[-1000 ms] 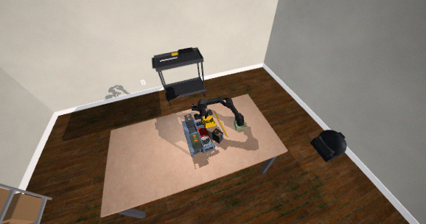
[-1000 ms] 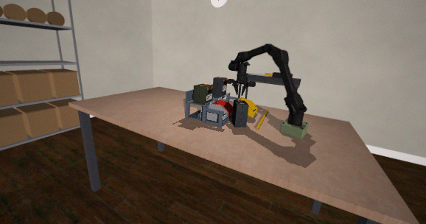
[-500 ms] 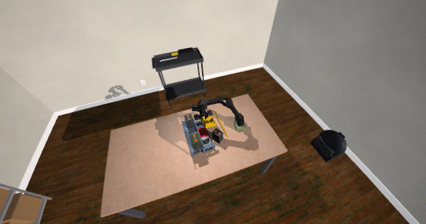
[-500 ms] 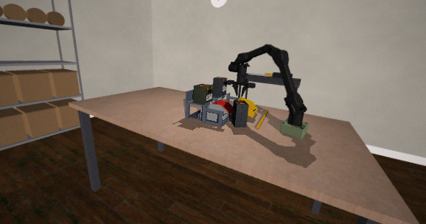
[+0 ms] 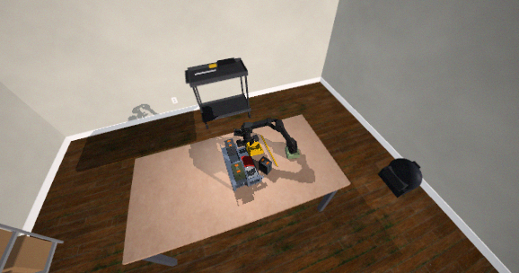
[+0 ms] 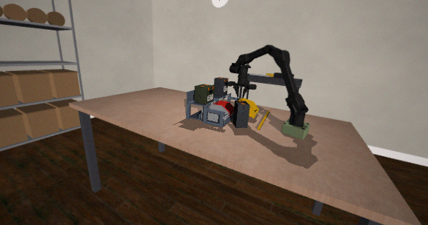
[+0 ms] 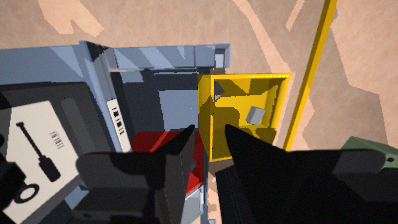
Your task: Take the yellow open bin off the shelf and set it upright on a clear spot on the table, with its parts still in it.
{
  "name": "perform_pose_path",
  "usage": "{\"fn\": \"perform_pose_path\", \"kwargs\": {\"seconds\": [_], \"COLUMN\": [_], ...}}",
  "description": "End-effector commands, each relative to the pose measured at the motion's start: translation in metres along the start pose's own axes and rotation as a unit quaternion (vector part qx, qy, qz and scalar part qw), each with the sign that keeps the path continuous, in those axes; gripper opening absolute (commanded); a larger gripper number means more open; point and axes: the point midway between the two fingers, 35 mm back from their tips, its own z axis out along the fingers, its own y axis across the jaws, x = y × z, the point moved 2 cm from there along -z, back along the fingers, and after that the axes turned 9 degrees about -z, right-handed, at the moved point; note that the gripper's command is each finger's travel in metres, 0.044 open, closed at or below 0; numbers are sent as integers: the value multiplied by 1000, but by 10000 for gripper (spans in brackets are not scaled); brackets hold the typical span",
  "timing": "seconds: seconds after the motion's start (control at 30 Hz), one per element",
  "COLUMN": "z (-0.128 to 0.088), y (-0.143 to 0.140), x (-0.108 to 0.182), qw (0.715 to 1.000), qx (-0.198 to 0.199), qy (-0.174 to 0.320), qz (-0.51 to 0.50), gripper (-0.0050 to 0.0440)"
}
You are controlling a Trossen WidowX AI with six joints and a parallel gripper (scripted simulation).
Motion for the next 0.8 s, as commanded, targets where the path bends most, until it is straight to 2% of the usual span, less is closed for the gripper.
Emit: {"fn": "perform_pose_path", "kwargs": {"seconds": [0.0,0.77], "z": [-7,4], "y": [1,1], "x": [-1,-1], "qw": [1000,1000], "qx": [-9,-10], "qy": [-8,-8], "qz": [-1,-1], "gripper": [150,150]}}
